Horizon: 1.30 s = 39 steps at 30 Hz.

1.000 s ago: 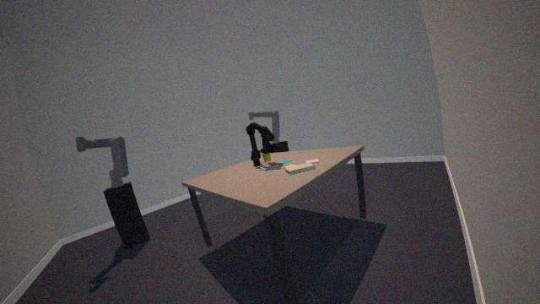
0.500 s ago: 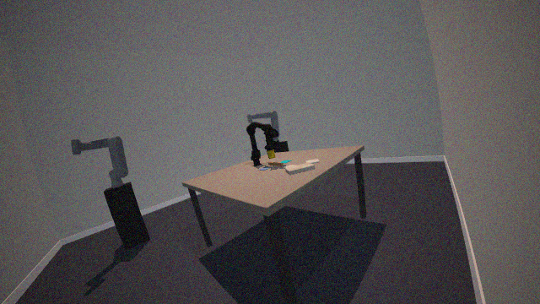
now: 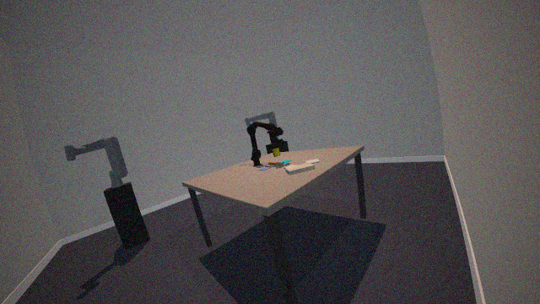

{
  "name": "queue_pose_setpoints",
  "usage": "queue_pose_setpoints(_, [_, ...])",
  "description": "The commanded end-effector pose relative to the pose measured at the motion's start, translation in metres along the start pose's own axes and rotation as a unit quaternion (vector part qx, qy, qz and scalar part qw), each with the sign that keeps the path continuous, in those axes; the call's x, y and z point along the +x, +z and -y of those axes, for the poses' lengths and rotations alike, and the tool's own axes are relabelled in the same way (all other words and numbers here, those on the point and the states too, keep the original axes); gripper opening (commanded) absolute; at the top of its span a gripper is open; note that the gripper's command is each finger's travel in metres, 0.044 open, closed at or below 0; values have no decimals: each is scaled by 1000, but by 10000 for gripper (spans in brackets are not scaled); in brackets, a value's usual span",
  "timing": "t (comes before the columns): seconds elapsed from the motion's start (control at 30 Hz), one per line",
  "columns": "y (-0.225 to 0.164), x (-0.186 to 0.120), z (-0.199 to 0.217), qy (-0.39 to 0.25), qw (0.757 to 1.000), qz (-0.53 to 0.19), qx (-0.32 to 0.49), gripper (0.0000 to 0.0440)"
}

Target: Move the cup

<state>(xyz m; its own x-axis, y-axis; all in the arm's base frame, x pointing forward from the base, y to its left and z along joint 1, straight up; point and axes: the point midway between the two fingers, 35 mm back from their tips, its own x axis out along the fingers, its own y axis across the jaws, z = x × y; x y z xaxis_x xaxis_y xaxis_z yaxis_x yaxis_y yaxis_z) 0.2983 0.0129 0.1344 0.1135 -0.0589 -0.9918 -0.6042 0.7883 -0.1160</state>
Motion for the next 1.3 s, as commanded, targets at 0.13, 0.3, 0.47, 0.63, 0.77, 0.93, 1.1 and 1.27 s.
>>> queue_pose_setpoints(0.13, [19,-1,-18,-3,1000,16,-10,0])
queue_pose_setpoints(0.3, [29,1,-32,-3,1000,22,-18,0])
queue_pose_setpoints(0.47, [39,4,-47,-2,999,27,-25,0])
queue_pose_setpoints(0.63, [47,9,-64,-1,999,31,-32,0])
queue_pose_setpoints(0.77, [52,14,-78,0,999,34,-36,0])
queue_pose_setpoints(0.93, [57,22,-93,1,999,37,-38,0])
queue_pose_setpoints(1.1, [57,33,-104,1,999,35,-36,1])
queue_pose_setpoints(1.27, [53,45,-112,1,999,29,-30,10])
